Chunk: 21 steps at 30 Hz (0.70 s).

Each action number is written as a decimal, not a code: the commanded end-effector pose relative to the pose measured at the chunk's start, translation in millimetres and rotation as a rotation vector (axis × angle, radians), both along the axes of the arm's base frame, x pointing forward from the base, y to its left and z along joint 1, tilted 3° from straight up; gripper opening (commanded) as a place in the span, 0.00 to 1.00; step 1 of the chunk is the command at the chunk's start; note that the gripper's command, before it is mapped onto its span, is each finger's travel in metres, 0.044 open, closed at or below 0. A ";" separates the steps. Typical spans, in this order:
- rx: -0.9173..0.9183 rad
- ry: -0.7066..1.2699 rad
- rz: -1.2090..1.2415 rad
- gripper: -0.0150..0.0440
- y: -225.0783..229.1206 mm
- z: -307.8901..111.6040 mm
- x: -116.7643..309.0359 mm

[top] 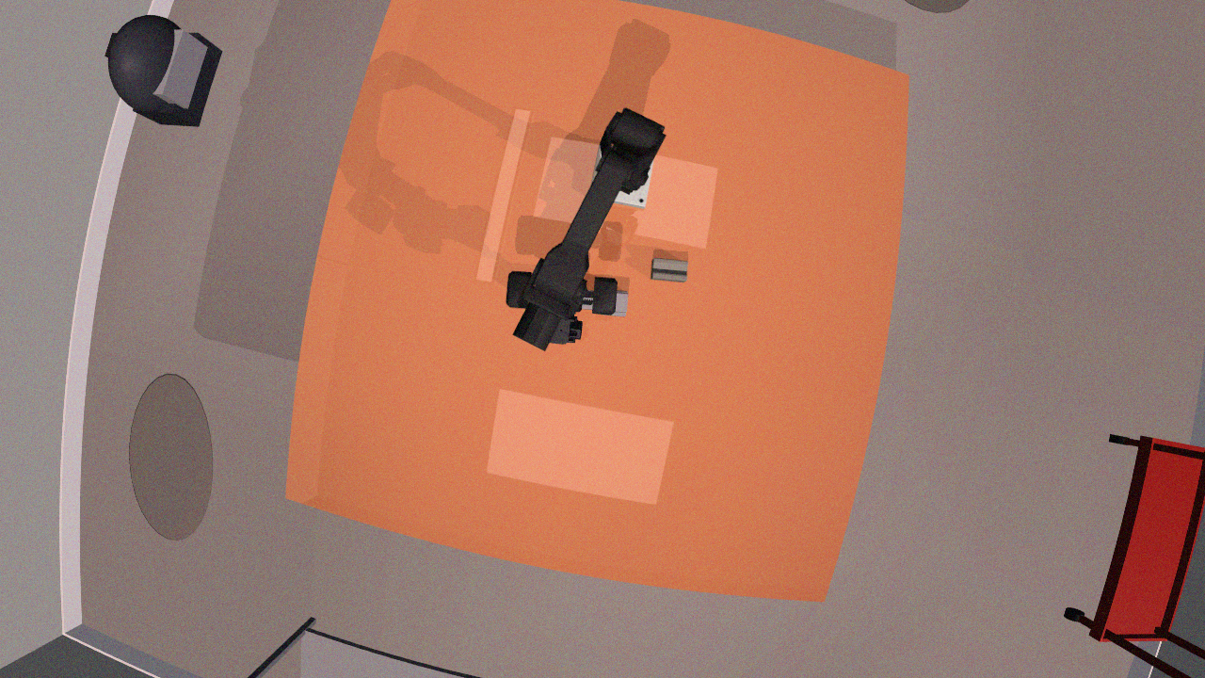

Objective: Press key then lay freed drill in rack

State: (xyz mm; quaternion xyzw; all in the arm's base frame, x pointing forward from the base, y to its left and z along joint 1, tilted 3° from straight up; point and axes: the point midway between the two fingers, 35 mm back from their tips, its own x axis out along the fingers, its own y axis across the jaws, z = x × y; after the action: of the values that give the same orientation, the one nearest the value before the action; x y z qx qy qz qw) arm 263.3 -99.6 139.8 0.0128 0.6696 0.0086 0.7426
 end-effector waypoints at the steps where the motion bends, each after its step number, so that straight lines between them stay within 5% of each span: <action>1: 0.003 0.039 -0.001 0.25 -1.2 -14.3 -5.7; 21: 0.003 0.039 -0.001 0.25 -1.5 -22.9 -5.9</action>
State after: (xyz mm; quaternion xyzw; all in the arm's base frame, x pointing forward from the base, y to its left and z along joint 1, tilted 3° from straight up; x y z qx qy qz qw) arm 262.4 -99.4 136.2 0.0122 0.6650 0.0076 0.7467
